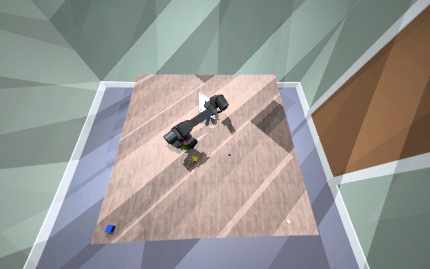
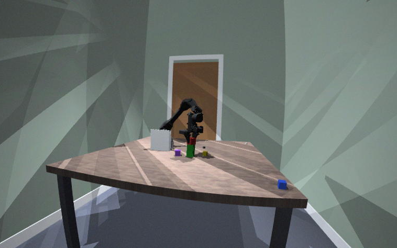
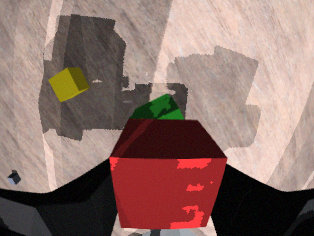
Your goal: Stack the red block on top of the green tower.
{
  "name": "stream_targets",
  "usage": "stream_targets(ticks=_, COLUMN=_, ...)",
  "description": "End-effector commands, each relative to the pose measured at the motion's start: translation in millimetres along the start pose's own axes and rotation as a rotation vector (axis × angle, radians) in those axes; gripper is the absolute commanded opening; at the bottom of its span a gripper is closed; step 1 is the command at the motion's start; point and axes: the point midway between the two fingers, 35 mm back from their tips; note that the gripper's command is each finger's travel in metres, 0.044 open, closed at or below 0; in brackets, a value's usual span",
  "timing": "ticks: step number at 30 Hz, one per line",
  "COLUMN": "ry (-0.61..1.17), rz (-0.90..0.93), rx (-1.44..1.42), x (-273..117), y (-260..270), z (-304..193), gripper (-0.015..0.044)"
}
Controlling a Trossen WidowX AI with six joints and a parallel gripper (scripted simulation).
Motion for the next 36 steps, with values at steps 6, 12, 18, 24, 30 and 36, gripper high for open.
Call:
stream_targets(ticks=6, ry=0.000, rz=0.003, rx=0.004, x=0.9, y=0.3, z=0.1, gripper=0.0000)
stream_targets(ticks=12, ry=0.000, rz=0.000, rx=0.001, x=0.2, y=0.0, z=0.0, gripper=0.0053)
stream_targets(ticks=18, ry=0.000, rz=0.000, rx=0.001, x=0.2, y=0.0, z=0.0, gripper=0.0210)
stream_targets(ticks=24, ry=0.000, rz=0.000, rx=0.001, x=0.2, y=0.0, z=0.0, gripper=0.0368)
stream_targets(ticks=30, ry=0.000, rz=0.000, rx=0.001, x=0.2, y=0.0, z=0.0, gripper=0.0440)
stream_targets(ticks=36, ry=0.000, rz=0.000, rx=0.001, x=0.2, y=0.0, z=0.0, gripper=0.0440)
Point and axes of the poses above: the point midway between the two fingers, 35 mm back from their tips, its own x axis out along the fingers, its own y axis across the jaws, z = x × y, and after that the axes turned 8 degrees about -x, right-handed
